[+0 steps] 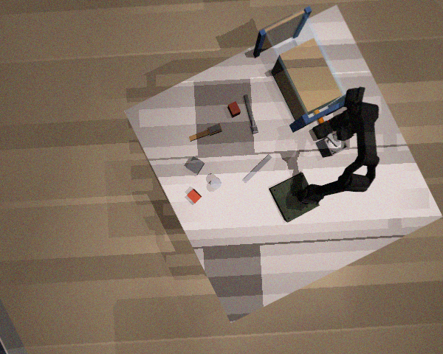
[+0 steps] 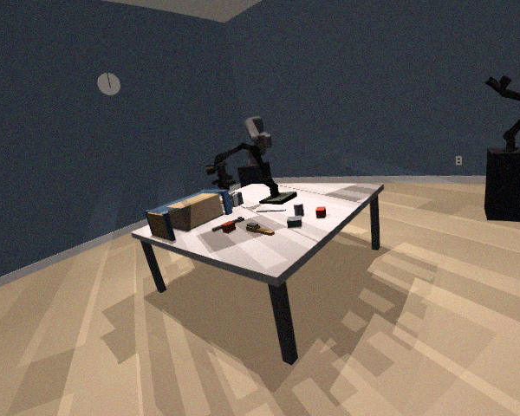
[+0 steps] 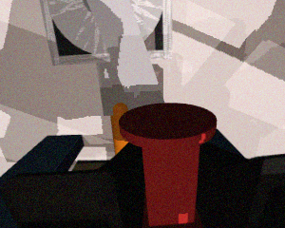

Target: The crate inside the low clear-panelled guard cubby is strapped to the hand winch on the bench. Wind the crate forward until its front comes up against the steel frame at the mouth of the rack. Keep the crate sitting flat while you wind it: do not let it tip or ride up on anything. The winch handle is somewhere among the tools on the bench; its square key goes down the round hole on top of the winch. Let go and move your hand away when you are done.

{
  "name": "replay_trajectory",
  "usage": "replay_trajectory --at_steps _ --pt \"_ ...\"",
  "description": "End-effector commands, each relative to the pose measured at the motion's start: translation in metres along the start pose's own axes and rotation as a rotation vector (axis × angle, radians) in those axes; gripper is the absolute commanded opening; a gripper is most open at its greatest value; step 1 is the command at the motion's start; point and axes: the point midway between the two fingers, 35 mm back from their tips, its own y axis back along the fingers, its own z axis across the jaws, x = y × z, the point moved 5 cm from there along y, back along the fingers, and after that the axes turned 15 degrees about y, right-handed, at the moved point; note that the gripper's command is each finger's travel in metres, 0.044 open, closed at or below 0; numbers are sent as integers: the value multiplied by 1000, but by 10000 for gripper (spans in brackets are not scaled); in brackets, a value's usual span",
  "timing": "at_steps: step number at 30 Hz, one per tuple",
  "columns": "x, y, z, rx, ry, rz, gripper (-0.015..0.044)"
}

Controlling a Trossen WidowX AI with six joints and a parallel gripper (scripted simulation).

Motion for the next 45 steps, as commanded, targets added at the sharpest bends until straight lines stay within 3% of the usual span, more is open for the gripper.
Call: replay_trajectory --at_steps 1,45 --pt "-2 0 -14 28 3 -6 0" --pt "-28 1 -62 32 3 -8 0"
